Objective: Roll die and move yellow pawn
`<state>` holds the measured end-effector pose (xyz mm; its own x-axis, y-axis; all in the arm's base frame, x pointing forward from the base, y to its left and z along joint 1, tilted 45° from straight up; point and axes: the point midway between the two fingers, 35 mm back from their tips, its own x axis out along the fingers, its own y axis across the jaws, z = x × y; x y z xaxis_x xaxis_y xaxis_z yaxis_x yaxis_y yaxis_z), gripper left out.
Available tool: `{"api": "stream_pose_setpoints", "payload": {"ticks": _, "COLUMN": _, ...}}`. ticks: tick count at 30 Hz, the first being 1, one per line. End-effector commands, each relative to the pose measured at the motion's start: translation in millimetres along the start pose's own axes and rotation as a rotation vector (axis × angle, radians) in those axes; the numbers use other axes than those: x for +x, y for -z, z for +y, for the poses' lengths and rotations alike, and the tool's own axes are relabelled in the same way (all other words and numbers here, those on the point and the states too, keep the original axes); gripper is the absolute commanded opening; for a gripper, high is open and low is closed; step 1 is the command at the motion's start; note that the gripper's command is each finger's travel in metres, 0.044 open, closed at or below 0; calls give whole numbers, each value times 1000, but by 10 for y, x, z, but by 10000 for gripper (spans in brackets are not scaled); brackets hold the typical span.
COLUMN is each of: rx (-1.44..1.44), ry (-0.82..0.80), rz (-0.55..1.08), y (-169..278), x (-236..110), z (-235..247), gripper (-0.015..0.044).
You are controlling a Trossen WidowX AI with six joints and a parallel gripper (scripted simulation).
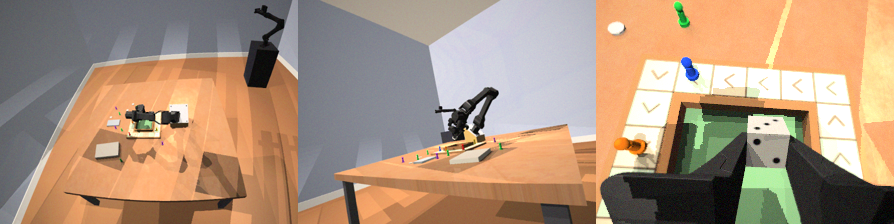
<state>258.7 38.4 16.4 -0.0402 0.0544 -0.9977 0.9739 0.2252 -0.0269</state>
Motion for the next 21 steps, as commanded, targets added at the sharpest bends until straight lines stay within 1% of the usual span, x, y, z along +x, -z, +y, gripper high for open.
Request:
{"api": "stream_pose_setpoints", "payload": {"ticks": 1, "rx": 24, "ry": -50, "rz": -121, "y": 0, "x": -9, "z": 0, "gripper": 0}}
{"api": "stream_pose_setpoints", "payload": {"ticks": 5, "rx": 28, "ry": -60, "rz": -140, "y": 0, "x": -30, "z": 7, "gripper": 0}}
{"api": "stream_pose_setpoints", "payload": {"ticks": 7, "rx": 28, "ry": -60, "rz": -140, "y": -12, "x": -154, "z": 42, "gripper": 0}}
{"api": "stream_pose_setpoints", "payload": {"ticks": 9, "rx": 28, "ry": -61, "rz": -140, "y": -28, "x": -377, "z": 89, "gripper": 0}}
{"api": "stream_pose_setpoints", "payload": {"ticks": 11, "rx": 28, "ry": -61, "rz": -140, "y": -31, "x": -468, "z": 103, "gripper": 0}}
{"api": "stream_pose_setpoints", "payload": {"ticks": 21, "rx": 28, "ry": -61, "rz": -140, "y": -27, "x": -460, "z": 90, "gripper": 0}}
